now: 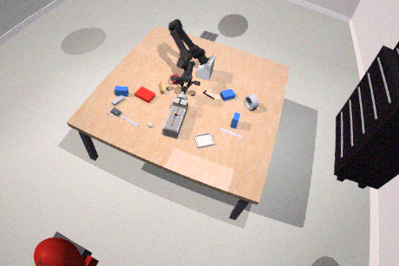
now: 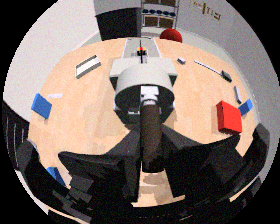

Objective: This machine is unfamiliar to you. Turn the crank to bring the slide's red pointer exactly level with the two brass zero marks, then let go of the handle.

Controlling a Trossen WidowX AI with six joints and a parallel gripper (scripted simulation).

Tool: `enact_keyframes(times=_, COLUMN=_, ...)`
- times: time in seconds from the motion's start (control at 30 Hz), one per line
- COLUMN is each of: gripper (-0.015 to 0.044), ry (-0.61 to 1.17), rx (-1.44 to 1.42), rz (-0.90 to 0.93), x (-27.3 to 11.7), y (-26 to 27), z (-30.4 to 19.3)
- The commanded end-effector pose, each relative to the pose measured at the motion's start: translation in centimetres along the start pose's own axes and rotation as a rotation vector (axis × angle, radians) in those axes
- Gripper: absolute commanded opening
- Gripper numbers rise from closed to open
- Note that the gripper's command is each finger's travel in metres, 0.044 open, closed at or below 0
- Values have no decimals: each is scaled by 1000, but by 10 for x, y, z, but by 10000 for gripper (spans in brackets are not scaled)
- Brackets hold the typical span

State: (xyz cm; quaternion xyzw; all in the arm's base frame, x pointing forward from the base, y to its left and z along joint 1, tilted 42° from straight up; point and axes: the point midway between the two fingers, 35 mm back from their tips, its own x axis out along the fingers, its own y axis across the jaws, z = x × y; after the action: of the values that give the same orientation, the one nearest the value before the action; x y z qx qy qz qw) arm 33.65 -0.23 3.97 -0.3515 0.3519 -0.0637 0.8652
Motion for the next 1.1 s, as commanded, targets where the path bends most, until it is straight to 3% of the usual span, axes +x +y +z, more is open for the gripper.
enact_keyframes(times=0.0, gripper=0, ry=3, rx=8, rz=-22, x=0, y=-9, z=0)
enact_keyframes(times=1.07, gripper=0, ry=3, rx=7, rz=-23, x=5, y=-17, z=-5)
